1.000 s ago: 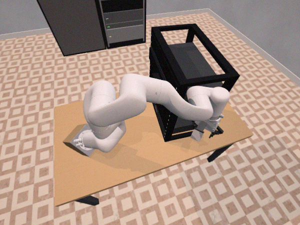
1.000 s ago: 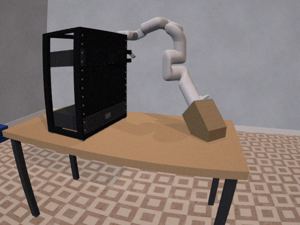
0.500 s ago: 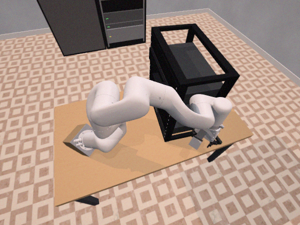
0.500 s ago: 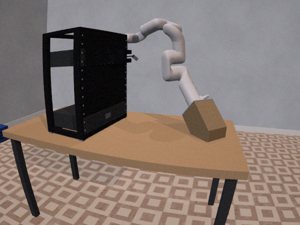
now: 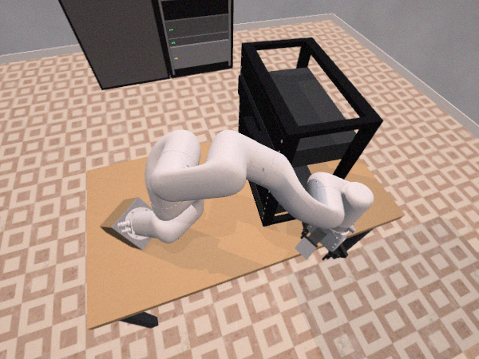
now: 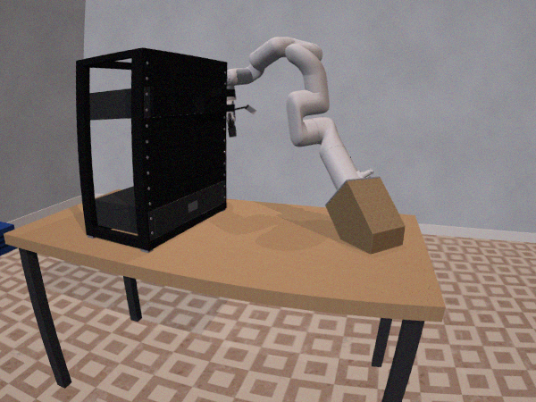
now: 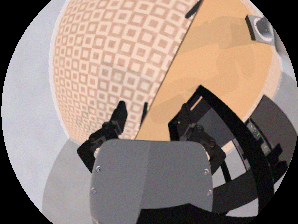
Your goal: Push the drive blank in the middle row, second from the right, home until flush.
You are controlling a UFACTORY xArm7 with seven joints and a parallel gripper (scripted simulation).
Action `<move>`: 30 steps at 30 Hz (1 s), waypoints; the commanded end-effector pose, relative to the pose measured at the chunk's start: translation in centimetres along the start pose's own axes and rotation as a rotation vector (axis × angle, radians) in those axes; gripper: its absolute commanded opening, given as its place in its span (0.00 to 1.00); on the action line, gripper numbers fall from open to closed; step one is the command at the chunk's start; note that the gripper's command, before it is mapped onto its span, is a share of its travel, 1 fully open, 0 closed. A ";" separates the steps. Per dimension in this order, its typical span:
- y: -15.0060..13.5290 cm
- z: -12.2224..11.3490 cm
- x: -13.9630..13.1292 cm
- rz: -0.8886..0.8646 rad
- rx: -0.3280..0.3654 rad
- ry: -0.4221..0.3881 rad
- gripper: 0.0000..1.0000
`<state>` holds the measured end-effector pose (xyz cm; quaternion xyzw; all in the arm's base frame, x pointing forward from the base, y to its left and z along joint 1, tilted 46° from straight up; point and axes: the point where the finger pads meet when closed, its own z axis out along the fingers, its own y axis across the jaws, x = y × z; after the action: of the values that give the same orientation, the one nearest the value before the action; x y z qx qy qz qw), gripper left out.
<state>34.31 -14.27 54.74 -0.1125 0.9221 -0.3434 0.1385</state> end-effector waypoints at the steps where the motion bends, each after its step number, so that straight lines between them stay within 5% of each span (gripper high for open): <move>1: -1.3 1.6 2.0 0.058 -0.017 0.044 1.00; 22: -4.9 9.5 14.9 0.371 -0.122 0.297 1.00; 30: -4.9 12.6 23.0 0.553 -0.183 0.443 1.00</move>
<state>20.26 -30.62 46.10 0.1643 0.9559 -0.2416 0.0286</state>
